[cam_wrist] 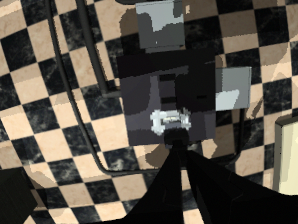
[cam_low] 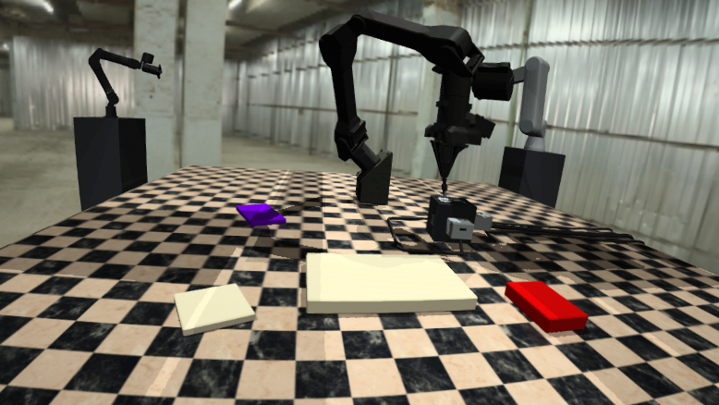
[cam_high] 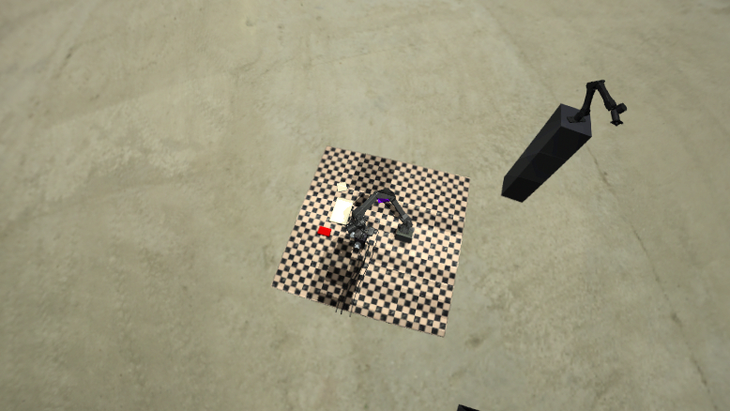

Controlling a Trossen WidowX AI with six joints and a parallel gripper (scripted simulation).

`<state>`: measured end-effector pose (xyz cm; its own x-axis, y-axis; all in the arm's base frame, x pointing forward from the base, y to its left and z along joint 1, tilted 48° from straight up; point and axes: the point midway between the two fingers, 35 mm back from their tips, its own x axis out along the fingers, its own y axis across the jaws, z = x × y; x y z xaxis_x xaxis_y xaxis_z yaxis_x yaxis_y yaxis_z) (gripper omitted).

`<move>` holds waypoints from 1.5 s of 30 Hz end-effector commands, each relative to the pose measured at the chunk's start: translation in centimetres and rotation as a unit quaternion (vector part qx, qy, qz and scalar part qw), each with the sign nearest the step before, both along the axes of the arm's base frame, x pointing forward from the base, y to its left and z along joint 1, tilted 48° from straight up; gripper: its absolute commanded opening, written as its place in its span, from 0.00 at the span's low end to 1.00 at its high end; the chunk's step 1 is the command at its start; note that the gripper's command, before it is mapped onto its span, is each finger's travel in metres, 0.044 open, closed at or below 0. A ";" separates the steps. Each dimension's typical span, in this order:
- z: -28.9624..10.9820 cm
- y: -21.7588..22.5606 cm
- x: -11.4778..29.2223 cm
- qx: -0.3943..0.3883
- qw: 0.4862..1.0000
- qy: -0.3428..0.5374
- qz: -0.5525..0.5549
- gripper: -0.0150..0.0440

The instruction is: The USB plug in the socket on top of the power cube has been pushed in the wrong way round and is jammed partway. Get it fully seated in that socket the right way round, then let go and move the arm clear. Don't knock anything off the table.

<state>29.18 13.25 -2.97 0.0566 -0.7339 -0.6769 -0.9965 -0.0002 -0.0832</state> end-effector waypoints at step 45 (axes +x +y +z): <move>0.9 0.9 -0.1 0.017 0.957 -0.213 -0.196 0.25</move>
<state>29.13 14.18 -2.11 0.0574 -0.7334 -0.6774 -0.8464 0.3241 -0.4226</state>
